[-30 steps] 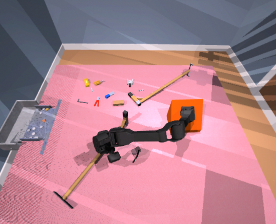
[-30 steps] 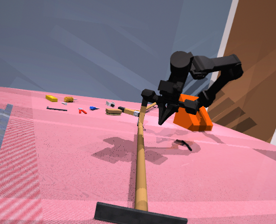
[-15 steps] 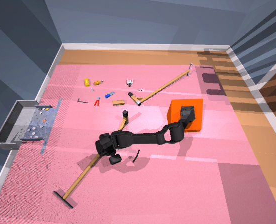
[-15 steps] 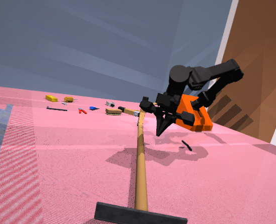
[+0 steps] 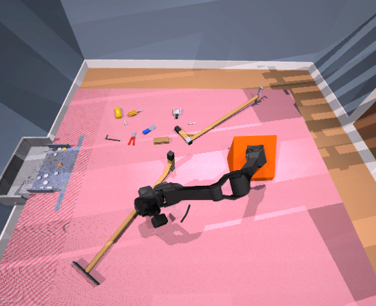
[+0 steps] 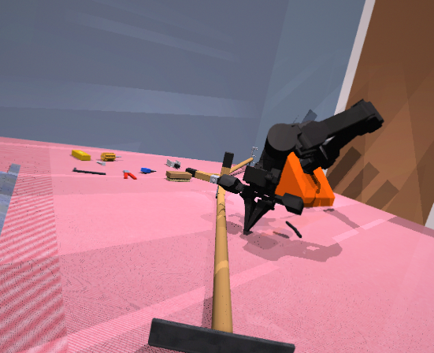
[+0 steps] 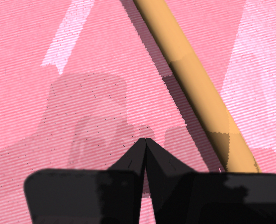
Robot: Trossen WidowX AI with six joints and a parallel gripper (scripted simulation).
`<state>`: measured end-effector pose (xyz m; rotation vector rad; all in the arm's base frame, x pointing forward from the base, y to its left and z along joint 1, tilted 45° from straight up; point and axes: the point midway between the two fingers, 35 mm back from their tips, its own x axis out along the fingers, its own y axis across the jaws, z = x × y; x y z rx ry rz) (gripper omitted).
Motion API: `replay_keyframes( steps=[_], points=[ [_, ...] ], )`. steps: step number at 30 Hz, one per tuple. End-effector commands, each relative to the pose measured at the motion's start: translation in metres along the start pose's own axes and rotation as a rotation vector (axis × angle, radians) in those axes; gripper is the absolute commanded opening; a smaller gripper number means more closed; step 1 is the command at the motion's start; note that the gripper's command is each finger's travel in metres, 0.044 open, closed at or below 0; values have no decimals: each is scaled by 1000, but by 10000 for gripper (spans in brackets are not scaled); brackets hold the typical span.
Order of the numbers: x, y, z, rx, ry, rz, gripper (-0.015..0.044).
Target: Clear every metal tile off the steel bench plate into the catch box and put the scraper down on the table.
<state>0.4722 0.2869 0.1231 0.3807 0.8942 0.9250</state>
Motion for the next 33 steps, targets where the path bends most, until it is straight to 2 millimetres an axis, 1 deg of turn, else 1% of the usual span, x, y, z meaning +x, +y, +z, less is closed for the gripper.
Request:
replay_keyframes(
  steps=[1,33],
  points=[
    [4,-3,-5,10,3,-7,0],
    [11,-28,12,9,4,-8,0]
  ],
)
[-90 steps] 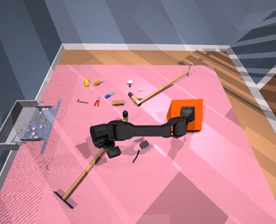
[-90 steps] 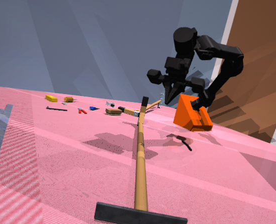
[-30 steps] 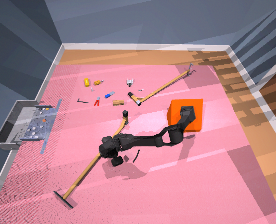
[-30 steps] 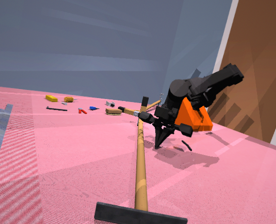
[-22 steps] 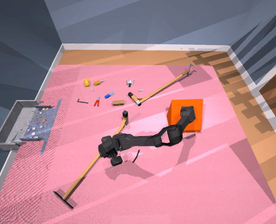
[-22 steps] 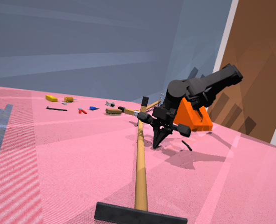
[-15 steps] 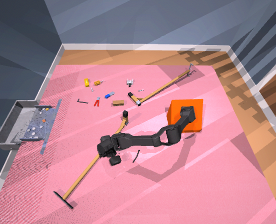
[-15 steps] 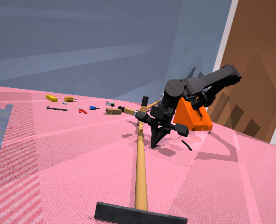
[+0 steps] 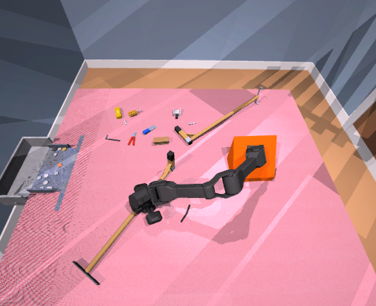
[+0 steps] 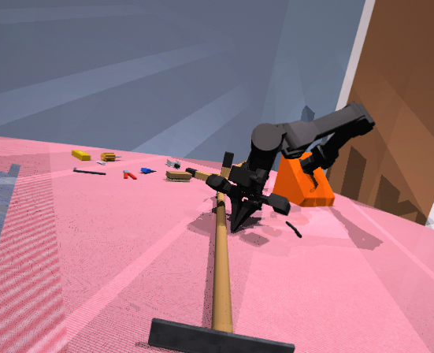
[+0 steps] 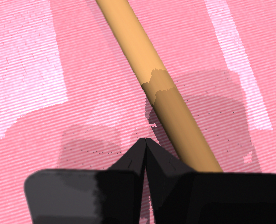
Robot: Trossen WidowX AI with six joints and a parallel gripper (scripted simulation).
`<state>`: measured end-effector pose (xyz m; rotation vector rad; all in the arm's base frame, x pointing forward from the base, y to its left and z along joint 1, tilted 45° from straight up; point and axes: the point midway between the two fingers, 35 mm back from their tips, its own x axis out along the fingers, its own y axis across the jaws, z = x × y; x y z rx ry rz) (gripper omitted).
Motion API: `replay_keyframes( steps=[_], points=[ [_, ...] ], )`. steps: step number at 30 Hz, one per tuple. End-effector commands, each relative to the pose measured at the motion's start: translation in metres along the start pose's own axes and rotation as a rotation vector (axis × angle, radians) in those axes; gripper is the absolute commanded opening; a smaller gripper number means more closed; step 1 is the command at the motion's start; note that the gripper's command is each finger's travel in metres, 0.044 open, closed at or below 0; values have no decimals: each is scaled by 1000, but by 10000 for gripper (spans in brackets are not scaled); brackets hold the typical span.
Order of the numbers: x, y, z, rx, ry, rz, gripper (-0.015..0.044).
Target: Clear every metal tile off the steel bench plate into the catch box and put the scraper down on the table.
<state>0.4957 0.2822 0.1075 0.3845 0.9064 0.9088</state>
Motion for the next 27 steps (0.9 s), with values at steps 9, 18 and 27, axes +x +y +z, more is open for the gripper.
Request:
replay_keyframes(
  steps=[9,18,27],
  points=[
    [3,-10,7,-6,-1,4,0],
    [4,-18,11,-6,-1,4,0],
    [6,-26,15,-6,-1,4,0]
  ],
)
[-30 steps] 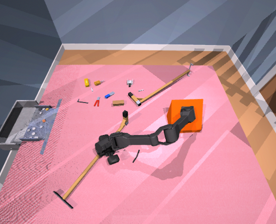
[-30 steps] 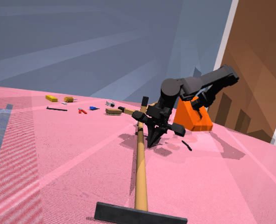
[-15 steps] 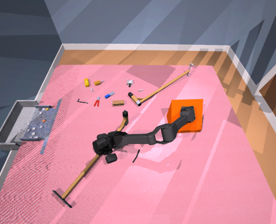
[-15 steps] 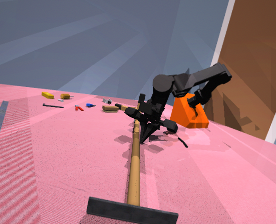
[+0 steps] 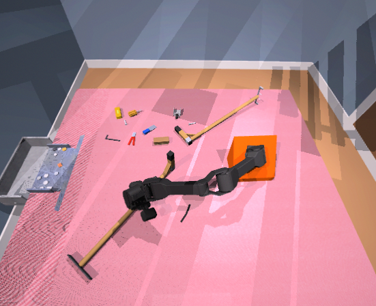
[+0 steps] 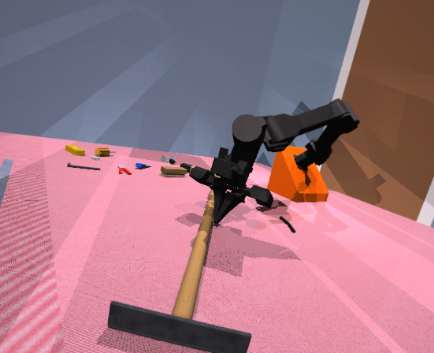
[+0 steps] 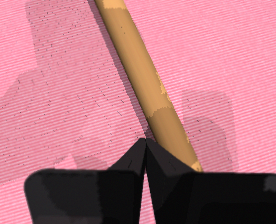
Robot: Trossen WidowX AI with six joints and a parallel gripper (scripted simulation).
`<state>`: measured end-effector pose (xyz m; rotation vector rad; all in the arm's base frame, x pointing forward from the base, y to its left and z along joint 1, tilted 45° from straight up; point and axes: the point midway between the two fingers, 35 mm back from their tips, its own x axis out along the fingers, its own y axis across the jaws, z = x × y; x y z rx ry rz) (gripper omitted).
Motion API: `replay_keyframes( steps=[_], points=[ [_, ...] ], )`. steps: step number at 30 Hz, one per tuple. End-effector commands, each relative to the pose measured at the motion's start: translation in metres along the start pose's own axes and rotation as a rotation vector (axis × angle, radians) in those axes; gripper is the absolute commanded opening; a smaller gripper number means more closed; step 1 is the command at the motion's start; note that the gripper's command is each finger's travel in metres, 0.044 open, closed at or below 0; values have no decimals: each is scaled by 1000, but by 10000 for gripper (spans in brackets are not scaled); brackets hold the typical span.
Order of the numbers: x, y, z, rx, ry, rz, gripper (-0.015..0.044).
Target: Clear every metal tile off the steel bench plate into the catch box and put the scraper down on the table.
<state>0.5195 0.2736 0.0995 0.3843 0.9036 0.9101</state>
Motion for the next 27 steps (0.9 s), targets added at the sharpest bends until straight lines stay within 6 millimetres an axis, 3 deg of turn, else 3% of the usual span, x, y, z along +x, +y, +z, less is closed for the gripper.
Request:
replay_keyframes(
  steps=[1,27],
  points=[
    [2,-5,2,-5,1,3,0],
    [6,-28,11,-5,0,2,0]
  ],
)
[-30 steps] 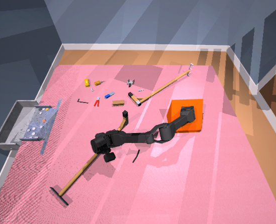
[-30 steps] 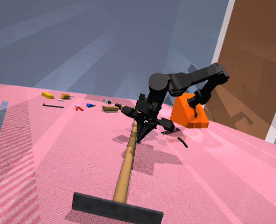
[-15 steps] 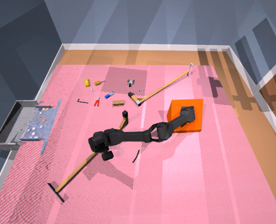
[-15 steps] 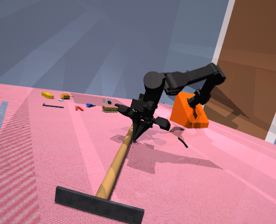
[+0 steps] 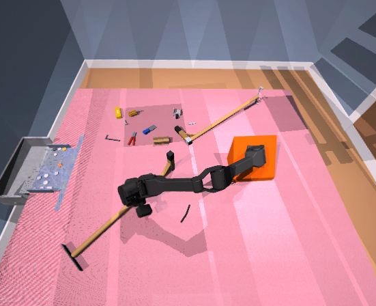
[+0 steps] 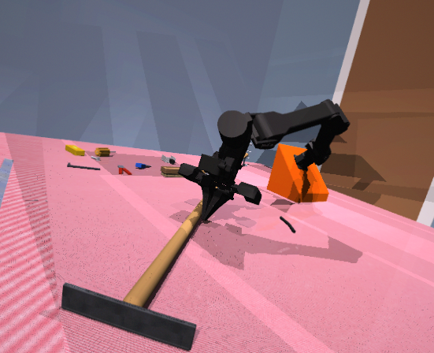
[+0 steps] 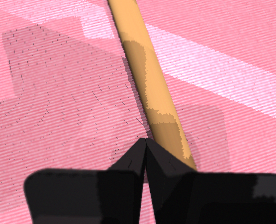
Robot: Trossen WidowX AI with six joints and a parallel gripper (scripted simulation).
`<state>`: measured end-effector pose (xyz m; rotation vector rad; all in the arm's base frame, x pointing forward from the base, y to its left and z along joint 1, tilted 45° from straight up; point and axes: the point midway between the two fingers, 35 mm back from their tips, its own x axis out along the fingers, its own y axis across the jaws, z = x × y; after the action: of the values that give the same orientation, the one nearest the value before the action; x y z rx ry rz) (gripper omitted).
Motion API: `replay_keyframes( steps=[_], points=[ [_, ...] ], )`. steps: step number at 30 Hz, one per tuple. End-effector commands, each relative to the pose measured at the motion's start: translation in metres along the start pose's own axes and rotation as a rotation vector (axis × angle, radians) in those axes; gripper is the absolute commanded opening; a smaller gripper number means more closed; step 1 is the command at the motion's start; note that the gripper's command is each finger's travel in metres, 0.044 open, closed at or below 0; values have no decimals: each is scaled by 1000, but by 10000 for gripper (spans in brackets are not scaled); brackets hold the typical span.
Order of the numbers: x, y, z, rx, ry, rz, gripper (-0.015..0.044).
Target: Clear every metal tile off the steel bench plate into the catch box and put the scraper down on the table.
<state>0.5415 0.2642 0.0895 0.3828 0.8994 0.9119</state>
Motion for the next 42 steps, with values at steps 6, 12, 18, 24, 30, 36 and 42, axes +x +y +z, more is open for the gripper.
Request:
replay_keyframes(
  steps=[6,12,18,24,30,36,42],
  points=[
    [3,-10,2,-2,3,1,0],
    [3,-16,3,-2,2,1,0],
    [-10,-12,10,-2,0,0,0],
    [-31,-13,20,-3,1,-2,0],
    [-52,-13,30,-3,2,-2,0],
    [-74,-12,38,-3,1,-2,0],
    [-90,-11,43,-2,0,-2,0]
  ],
)
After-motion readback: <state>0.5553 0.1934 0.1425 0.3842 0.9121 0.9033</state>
